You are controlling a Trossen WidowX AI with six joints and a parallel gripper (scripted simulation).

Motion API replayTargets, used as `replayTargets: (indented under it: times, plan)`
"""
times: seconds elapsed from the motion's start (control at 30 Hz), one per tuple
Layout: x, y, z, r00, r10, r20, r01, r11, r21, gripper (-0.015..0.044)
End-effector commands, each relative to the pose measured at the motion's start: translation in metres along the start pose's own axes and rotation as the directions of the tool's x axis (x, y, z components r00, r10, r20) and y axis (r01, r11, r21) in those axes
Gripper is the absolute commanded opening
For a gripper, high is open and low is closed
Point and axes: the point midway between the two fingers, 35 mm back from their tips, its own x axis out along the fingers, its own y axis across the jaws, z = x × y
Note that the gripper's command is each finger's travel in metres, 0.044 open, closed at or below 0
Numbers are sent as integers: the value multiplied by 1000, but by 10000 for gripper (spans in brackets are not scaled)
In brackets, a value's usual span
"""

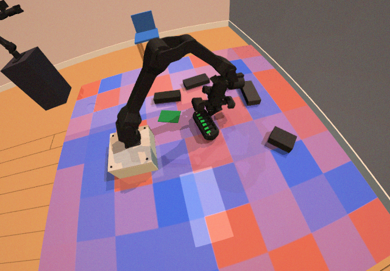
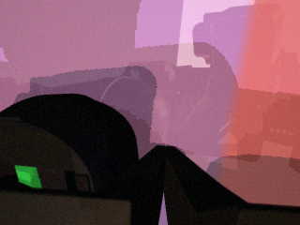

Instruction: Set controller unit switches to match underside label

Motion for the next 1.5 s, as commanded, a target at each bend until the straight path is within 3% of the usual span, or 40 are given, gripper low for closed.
replayTargets:
  times: [0.0,1.47]
  plan:
    - [4,10,-1,1000,20,-3,-20,1000,6,0]
    - [13,39,-1,1000,22,-3,-22,1000,6,0]
